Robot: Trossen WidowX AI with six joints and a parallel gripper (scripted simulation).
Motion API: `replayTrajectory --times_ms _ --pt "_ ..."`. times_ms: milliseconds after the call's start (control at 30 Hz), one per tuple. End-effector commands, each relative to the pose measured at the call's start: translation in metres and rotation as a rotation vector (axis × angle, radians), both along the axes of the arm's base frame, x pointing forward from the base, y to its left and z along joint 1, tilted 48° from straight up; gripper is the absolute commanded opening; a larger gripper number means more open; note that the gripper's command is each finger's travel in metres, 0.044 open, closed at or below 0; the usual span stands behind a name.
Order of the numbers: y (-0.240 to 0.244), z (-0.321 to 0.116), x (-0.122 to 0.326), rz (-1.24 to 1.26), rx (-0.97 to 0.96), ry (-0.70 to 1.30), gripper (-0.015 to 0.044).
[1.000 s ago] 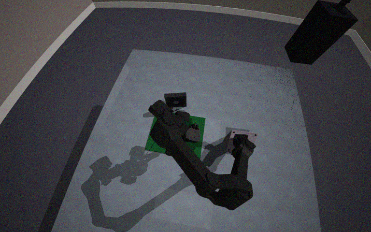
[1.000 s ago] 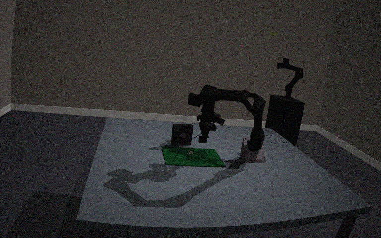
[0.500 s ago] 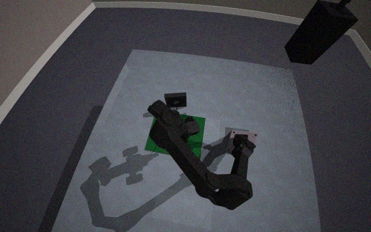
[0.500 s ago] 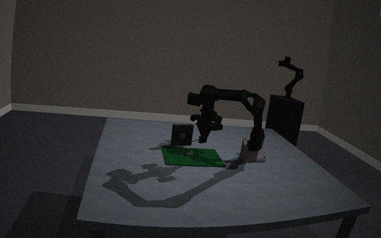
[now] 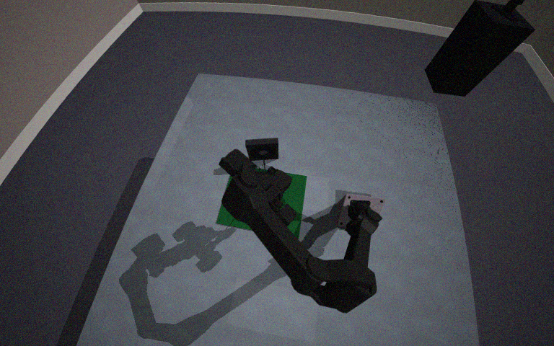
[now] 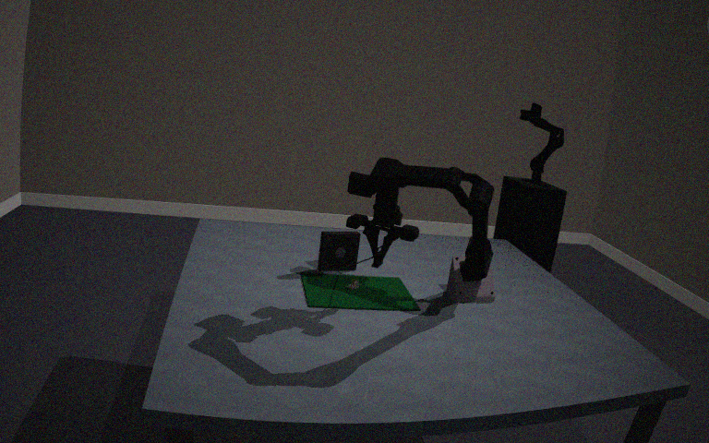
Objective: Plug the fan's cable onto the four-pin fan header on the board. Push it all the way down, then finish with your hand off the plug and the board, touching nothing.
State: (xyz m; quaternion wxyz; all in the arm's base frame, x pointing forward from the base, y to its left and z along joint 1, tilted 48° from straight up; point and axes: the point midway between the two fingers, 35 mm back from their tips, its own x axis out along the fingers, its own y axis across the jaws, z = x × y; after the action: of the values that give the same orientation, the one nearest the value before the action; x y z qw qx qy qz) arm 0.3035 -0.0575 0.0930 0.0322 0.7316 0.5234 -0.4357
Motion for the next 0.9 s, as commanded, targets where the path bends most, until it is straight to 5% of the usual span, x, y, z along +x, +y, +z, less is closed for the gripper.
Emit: replayTrajectory --times_ms 0,867 --pt "-0.0001 0.0015 0.0023 0.104 -0.008 -0.122 0.0" --pt "-0.0007 0.0013 0.0061 0.708 -0.077 -0.788 0.0"
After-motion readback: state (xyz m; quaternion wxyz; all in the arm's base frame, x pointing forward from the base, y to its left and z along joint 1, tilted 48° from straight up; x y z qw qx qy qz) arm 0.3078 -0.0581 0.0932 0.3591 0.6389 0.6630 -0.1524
